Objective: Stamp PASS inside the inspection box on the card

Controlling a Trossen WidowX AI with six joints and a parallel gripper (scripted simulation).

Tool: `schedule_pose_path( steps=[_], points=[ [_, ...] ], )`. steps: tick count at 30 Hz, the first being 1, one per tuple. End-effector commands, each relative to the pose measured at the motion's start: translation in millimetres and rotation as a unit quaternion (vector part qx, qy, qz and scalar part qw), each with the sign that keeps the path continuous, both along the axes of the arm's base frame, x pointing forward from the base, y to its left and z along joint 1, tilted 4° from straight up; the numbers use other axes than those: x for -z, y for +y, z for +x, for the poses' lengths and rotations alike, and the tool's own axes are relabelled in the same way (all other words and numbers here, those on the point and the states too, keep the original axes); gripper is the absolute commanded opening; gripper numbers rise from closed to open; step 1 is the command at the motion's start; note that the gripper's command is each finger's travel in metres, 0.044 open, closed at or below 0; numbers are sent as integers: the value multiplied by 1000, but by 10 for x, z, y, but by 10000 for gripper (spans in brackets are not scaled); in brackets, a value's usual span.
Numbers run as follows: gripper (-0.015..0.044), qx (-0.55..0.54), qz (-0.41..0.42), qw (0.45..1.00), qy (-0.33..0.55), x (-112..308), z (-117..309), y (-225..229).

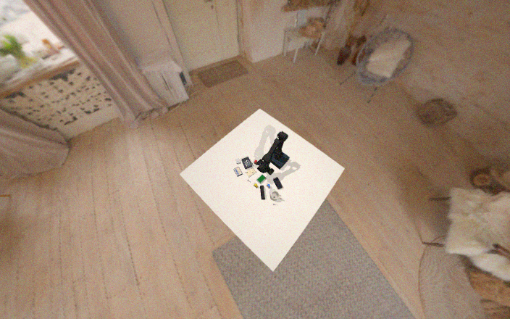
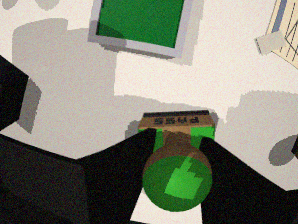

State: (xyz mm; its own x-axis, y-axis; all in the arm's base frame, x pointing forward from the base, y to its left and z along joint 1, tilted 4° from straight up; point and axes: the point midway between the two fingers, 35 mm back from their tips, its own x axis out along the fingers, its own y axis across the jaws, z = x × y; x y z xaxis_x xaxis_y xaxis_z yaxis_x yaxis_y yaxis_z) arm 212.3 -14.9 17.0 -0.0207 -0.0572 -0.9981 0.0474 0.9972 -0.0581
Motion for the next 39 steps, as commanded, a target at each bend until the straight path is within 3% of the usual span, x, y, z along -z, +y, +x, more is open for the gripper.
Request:
schedule_pose_path(
  steps=[1,39],
  points=[
    [0,1,-1,1000,-2,-33,7,-1],
    [0,1,-2,1000,-2,-215,14,14]
  ],
)
